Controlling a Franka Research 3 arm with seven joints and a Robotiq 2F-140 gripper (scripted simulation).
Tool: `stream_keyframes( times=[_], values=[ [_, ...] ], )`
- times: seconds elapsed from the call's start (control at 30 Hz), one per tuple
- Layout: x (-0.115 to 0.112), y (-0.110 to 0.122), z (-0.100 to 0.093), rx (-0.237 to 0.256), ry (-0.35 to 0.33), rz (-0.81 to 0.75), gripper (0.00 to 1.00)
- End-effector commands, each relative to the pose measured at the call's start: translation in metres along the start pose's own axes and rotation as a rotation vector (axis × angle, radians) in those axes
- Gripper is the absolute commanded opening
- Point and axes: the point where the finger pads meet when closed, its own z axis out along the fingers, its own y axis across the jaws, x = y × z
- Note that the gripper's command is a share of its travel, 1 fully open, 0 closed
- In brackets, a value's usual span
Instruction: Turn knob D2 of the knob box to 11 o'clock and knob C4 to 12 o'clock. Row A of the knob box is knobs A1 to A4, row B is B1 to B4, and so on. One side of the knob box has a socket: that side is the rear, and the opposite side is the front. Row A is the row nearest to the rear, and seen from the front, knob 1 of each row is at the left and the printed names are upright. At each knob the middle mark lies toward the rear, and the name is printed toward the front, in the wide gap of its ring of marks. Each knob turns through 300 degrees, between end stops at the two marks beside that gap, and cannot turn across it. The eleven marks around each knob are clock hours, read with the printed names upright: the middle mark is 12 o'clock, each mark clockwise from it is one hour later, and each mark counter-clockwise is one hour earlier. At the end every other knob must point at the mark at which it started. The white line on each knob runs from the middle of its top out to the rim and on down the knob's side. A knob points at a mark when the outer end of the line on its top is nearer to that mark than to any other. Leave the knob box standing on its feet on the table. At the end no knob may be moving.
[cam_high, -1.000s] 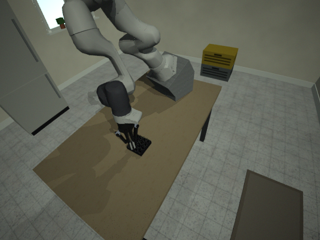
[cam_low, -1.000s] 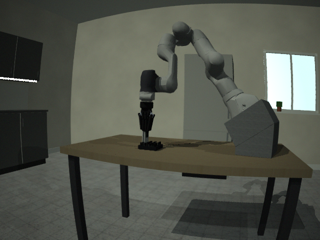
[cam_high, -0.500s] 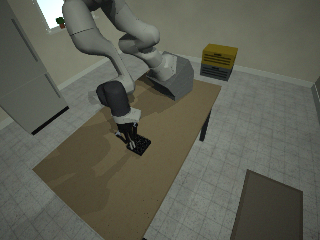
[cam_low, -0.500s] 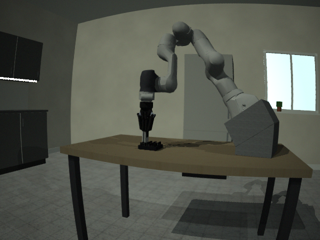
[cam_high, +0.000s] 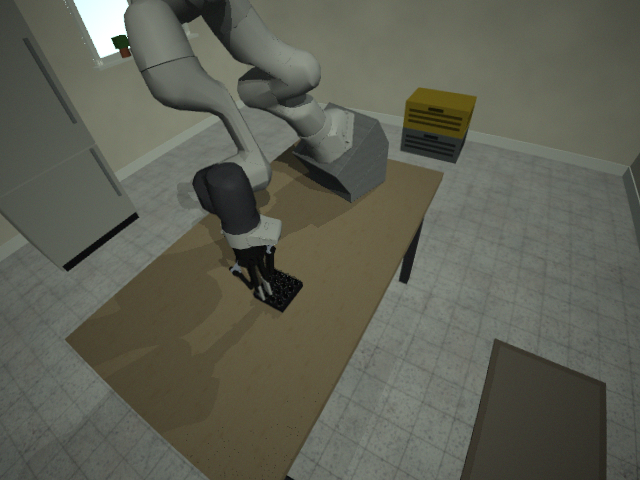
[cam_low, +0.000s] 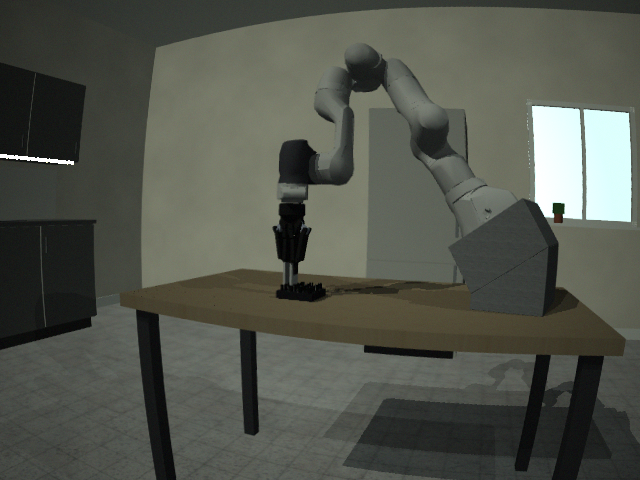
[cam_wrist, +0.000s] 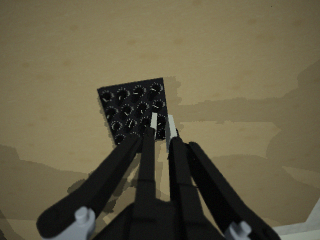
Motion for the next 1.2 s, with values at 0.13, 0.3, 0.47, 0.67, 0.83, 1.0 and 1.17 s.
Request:
stream_keyframes(
  times=[0.13,0.3,0.47,0.67,0.83,1.0,1.17],
  values=[
    [0.000,0.002,0.000,0.003,-0.002,-0.023,0.12],
    [0.000,0.002,0.000,0.003,-0.002,-0.023,0.12],
    [0.000,0.002,0.000,0.003,-0.002,-0.023,0.12],
    [0.000,0.002,0.000,0.003,-0.002,-0.023,0.12],
    [0.000,0.002,-0.008,0.003,-0.002,-0.023,0.12],
    [0.000,0.002,-0.022,0.003,-0.002,-0.023,0.12],
    [0.000,0.002,-0.030,0.003,-0.002,-0.023,0.12]
  ],
)
